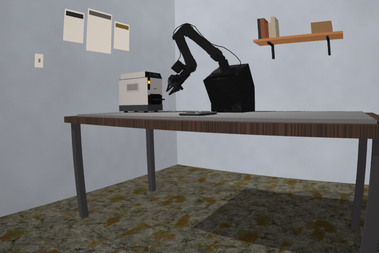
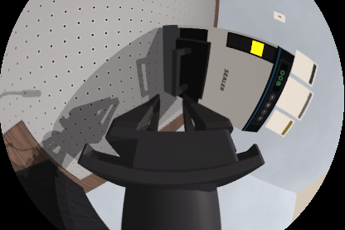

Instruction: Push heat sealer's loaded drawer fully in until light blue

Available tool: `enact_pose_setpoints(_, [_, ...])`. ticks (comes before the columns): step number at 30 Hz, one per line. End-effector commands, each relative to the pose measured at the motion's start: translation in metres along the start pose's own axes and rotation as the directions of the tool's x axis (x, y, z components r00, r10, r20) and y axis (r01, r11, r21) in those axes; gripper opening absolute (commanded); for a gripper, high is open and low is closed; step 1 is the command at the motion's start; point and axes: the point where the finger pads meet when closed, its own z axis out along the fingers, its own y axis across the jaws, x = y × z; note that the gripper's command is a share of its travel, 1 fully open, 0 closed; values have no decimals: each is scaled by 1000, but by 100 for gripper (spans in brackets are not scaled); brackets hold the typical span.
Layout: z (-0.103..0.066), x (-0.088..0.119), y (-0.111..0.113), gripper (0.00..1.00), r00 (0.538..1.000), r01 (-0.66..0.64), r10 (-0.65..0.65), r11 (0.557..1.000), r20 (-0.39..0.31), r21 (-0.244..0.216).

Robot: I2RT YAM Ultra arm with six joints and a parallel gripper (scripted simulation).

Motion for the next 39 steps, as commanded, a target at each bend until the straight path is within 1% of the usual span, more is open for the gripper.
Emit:
enact_pose_setpoints(1, [-2, -6, -24, 30, 1000, -10, 9, 998, 24, 63])
enact_pose_setpoints(6, [-2, -6, -24, 30, 1000, -10, 9, 998, 24, 63])
enact_pose_setpoints(7, [-11, -1, -13, 30, 1000, -10, 10, 999, 11, 37])
enact_pose_setpoints(12, [-31, 0, -10, 30, 1000, -6, 5, 1000, 8, 27])
enact_pose_setpoints(14, [-31, 0, -10, 30, 1000, -6, 5, 1000, 8, 27])
enact_pose_setpoints(16, [-38, 3, -6, 30, 1000, -6, 6, 1000, -1, 14])
enact_pose_setpoints(28, [-86, 3, -4, 30, 1000, -4, 4, 1000, 0, 13])
enact_pose_setpoints(31, [-86, 3, -4, 30, 1000, -6, 6, 1000, 0, 13])
enact_pose_setpoints(32, [-79, -5, -20, 30, 1000, -5, 4, 999, 19, 51])
enact_pose_setpoints(39, [-79, -5, -20, 30, 1000, -5, 4, 999, 18, 52])
